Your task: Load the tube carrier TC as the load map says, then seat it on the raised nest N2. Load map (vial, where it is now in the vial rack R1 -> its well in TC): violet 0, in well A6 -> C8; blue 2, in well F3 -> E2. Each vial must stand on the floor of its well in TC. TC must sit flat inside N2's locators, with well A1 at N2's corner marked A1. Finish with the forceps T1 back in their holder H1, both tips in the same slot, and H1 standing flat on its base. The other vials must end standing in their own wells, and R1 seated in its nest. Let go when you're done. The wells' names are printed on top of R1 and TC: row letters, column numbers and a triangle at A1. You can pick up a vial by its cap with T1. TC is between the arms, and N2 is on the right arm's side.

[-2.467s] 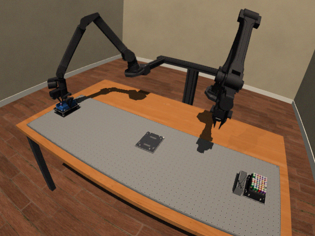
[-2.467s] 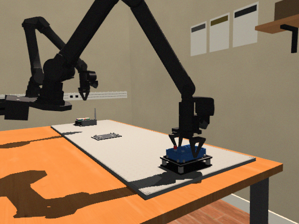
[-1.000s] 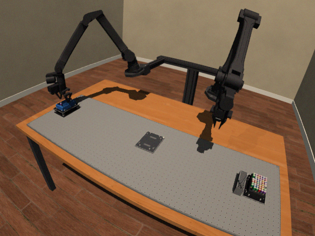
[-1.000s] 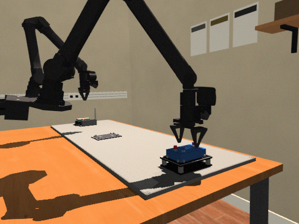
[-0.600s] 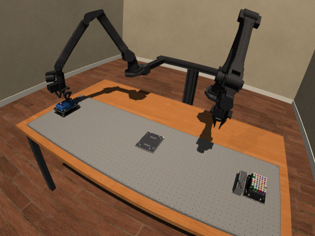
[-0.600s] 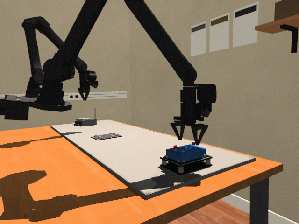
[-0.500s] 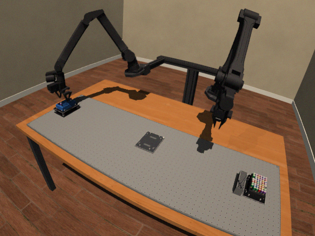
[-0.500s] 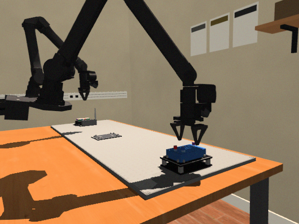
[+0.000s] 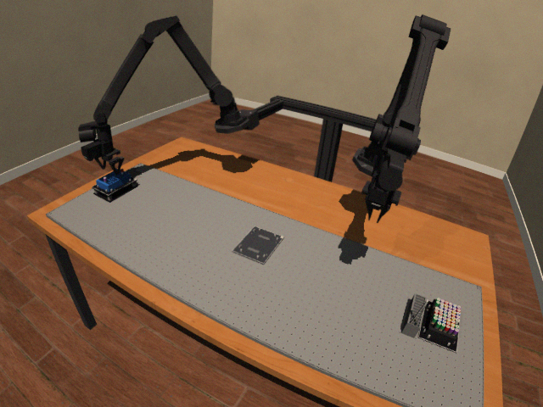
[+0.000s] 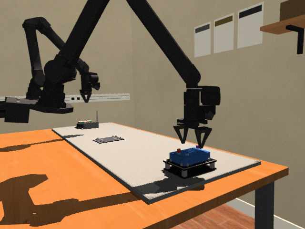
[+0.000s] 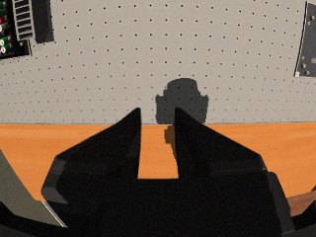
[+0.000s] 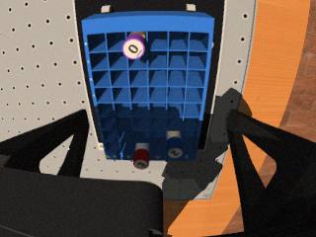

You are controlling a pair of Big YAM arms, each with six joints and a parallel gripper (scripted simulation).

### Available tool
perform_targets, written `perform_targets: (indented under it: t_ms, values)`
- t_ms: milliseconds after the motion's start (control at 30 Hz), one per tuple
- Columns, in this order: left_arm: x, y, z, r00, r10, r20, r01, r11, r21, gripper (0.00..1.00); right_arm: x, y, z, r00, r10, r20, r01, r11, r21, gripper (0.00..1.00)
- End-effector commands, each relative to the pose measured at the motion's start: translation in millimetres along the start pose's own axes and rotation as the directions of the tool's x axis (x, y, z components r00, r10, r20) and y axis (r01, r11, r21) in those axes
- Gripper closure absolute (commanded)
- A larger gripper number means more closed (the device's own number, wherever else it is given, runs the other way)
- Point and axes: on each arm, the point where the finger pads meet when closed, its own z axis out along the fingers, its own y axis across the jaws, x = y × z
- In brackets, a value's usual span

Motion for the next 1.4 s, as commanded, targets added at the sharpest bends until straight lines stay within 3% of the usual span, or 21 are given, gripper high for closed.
perform_targets:
  t_ms: [0,633,1367]
  values:
    - [3,0,1,1.0,-0.007,-0.019,0.007,1.0,0.0,0.76,-10,-1,-19,1.0,-0.006,0.026,0.005,1.0,0.017,0.0]
    - [3,0,1,1.0,-0.007,-0.019,0.007,1.0,0.0,0.76,-10,-1,-19,1.0,-0.006,0.026,0.005,1.0,0.017,0.0]
    - [3,0,1,1.0,-0.007,-0.019,0.007,1.0,0.0,0.76,11,70,-48,0.999,-0.007,0.033,0.006,1.0,0.023,0.0]
